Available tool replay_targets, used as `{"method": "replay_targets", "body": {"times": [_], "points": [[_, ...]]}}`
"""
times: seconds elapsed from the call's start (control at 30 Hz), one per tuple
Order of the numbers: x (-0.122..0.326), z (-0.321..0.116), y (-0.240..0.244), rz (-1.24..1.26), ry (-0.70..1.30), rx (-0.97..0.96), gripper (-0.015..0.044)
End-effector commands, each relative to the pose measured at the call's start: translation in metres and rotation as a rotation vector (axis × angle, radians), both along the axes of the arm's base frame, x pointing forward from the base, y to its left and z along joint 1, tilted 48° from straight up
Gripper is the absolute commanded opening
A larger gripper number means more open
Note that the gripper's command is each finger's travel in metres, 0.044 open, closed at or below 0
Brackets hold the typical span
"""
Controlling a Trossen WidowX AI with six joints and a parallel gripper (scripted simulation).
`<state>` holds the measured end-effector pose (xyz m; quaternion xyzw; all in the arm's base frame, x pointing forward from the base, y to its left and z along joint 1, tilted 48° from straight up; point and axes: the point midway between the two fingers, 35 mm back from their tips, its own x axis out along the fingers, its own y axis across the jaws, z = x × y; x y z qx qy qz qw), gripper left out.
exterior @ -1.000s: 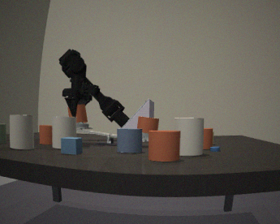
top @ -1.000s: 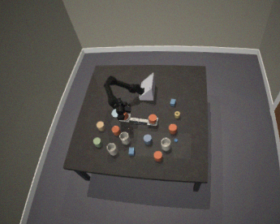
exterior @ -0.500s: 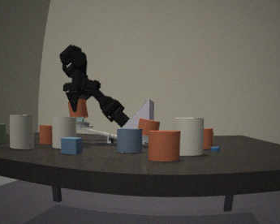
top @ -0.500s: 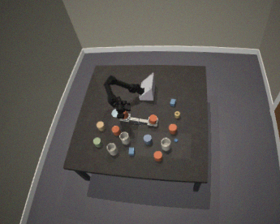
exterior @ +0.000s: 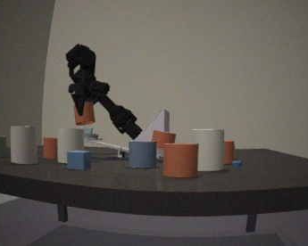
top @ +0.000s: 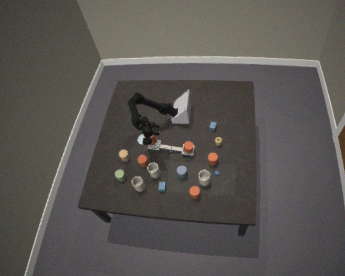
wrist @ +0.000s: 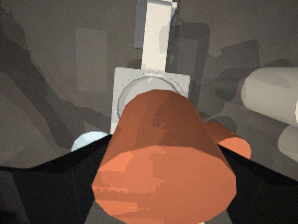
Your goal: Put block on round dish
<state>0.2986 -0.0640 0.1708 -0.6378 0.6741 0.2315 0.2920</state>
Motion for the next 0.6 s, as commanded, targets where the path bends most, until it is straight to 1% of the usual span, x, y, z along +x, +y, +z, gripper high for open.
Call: {"method": "replay_targets", "body": {"times": [0.0, 0.57], "points": [[0.001, 0.006, 0.006, 0.008, -0.012, 0.003, 0.0000], [-0.001, 0.021, 0.022, 0.032, -0.016, 0.007, 0.0000]]}}
